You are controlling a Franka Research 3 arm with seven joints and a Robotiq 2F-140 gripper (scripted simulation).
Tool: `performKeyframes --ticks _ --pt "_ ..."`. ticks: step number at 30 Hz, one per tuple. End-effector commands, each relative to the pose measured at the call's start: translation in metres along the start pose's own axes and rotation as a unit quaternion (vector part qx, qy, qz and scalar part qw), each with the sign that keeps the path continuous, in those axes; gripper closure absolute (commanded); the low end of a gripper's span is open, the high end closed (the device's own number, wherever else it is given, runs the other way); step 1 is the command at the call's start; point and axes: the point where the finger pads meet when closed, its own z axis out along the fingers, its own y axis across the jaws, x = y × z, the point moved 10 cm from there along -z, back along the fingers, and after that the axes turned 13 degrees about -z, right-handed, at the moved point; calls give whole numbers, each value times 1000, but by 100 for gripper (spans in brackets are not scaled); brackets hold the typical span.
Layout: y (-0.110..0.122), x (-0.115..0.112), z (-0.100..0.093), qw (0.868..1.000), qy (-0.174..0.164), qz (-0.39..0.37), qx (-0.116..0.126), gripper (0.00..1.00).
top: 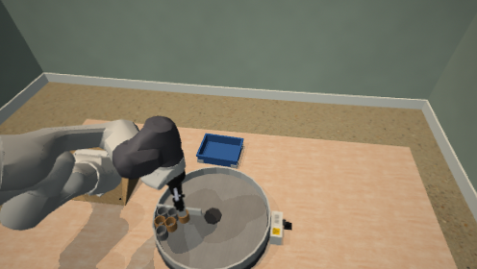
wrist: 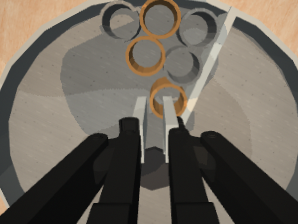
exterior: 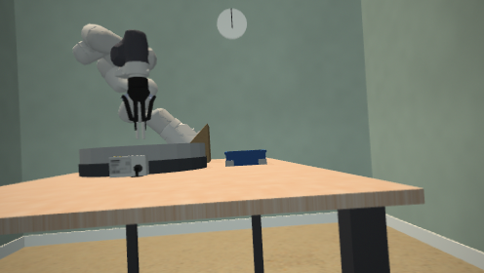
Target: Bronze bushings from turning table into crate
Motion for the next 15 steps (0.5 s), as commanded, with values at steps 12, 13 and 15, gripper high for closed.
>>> performKeyframes --ticks 12,13,15 --pt "1 -1 22 1000 -2 0 1 90" --pt "1 -1 22 1000 -2 0 1 90" --pt "1 -1 22 1000 -2 0 1 90"
